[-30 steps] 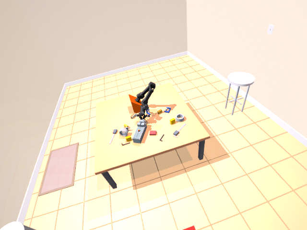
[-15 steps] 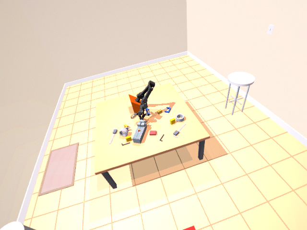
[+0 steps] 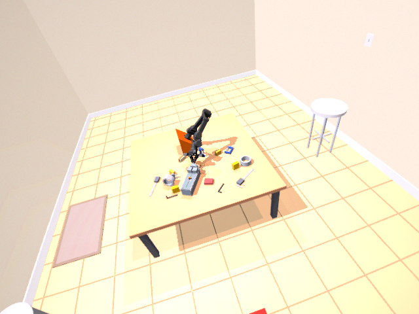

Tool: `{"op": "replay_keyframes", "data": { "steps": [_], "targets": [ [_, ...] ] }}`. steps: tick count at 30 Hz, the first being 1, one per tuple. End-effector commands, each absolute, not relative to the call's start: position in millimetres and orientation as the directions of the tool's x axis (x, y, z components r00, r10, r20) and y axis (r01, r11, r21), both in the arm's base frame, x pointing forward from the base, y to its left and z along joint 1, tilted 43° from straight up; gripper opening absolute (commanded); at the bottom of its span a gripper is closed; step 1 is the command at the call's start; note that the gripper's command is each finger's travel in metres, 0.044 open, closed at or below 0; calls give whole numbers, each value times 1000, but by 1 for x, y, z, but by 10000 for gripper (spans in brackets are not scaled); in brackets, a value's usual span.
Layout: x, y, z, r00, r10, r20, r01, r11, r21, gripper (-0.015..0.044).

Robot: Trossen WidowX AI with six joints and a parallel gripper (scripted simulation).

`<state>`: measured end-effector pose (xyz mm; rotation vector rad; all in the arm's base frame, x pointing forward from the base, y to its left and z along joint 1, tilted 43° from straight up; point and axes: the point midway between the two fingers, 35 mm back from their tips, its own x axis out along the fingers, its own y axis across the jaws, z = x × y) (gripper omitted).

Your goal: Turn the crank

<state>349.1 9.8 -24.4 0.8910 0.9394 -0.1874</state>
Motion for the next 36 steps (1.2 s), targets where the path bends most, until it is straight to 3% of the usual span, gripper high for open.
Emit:
{"op": "replay_keyframes", "data": {
  "steps": [1,36],
  "targets": [
    [352,9,-15,613,222,-758,494,641,587,0],
    [360,16,-1,614,222,-758,494,641,588,0]
  ]
}}
